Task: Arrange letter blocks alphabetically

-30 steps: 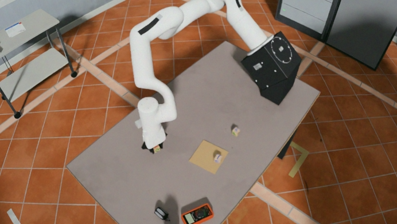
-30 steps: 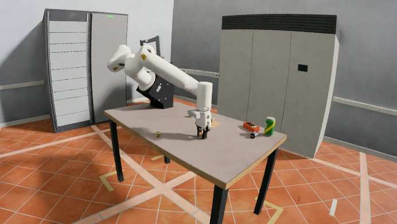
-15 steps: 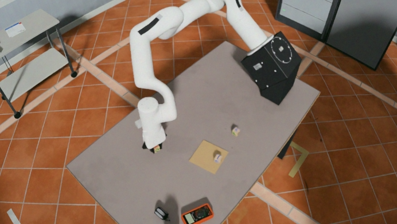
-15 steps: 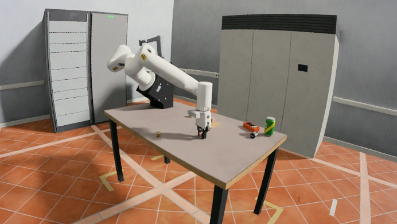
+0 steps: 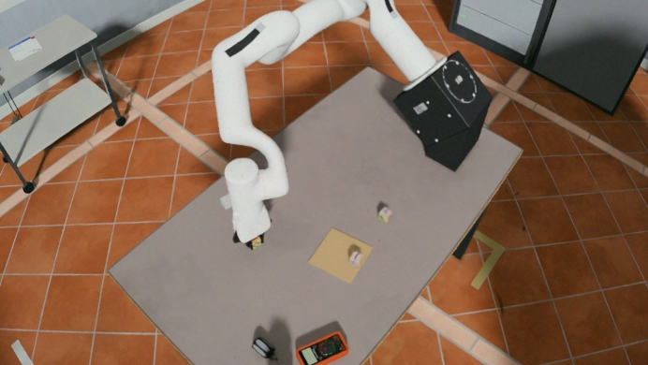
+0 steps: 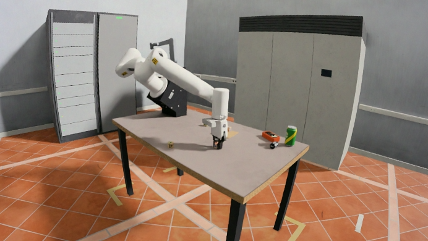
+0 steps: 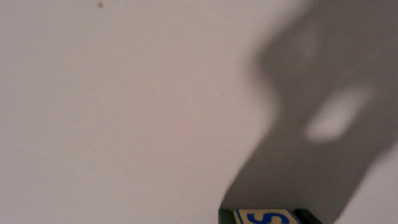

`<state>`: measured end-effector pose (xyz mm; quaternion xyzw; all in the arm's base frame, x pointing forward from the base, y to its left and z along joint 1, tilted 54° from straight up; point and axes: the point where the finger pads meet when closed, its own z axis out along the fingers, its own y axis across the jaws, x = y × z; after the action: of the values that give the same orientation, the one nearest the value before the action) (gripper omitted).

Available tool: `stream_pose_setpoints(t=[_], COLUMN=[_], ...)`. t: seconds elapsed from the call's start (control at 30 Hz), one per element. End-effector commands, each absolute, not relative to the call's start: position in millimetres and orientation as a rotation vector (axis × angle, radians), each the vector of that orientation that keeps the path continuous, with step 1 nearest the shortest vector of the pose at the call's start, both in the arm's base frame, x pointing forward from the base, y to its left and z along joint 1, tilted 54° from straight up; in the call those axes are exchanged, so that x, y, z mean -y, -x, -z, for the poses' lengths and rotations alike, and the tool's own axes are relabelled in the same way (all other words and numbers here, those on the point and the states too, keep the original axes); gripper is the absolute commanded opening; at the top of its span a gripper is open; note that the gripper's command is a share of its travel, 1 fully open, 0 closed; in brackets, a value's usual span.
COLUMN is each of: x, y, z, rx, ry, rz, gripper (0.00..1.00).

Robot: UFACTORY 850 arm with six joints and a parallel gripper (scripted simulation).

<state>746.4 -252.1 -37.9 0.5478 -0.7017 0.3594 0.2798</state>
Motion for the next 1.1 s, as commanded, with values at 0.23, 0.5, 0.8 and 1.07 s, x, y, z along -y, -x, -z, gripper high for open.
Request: stream_pose_setpoints(t=[0.23,0.5,0.8,1.07], x=[251.5,251.5,241.3,201.9], y=[-747.1,-747.1,-747.0,-746.9], z=[37.3,37.3,29.9,1.6], rx=[1.882,1.882,1.882,1.882], ry=[-1.47,-1.47,-1.47,-1.47], rz=[-0.965,-0.965,-0.965,-0.965], gripper=[0.28,0.28,0.28,0.28])
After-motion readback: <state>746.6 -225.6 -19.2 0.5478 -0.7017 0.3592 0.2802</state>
